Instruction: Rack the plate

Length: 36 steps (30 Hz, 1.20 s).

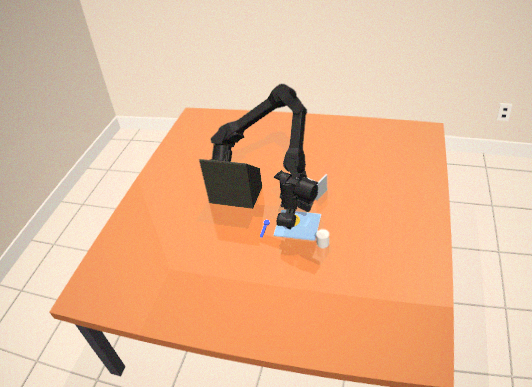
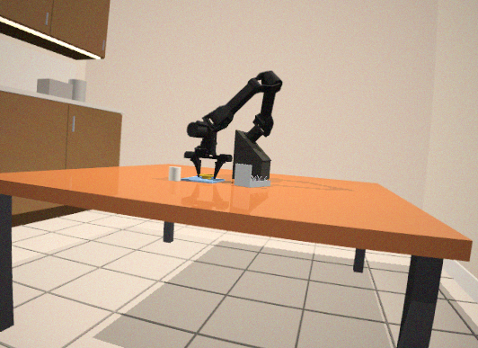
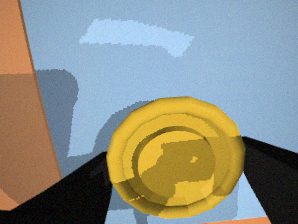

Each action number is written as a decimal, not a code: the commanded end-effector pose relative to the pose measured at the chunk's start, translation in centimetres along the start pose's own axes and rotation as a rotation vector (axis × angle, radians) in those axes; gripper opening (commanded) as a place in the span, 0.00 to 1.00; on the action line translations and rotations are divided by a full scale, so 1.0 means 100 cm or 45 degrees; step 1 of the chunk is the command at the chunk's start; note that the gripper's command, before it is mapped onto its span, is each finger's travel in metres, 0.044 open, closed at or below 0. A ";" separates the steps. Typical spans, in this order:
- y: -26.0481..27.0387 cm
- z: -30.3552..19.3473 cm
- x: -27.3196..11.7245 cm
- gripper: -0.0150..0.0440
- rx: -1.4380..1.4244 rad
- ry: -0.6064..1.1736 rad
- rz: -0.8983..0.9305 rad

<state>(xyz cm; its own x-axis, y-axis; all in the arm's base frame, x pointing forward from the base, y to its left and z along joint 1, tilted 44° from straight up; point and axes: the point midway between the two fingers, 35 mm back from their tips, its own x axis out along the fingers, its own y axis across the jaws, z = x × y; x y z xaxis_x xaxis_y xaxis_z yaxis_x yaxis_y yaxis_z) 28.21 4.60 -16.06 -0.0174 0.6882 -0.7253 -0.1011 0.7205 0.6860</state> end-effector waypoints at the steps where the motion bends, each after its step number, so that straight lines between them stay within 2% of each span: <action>1: 0.000 0.000 0.000 0.73 0.006 -0.003 0.004; 2: 0.000 0.000 0.000 0.72 0.006 -0.003 0.004; 5: 0.000 0.001 -0.003 0.59 0.007 -0.003 0.002; 12: -0.006 0.010 -0.044 0.27 0.008 -0.006 -0.014; 13: -0.007 0.010 -0.050 0.25 0.009 -0.006 -0.015; 31: -0.011 0.013 -0.165 0.25 0.006 -0.003 -0.010; 36: -0.010 0.013 -0.174 0.25 0.013 -0.003 -0.007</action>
<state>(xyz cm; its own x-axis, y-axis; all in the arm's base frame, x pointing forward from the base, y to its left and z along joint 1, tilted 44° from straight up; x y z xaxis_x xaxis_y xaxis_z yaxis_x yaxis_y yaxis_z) 29.99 -7.84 -4.42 -0.0045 0.6851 -0.7285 -0.0887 0.7253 0.6827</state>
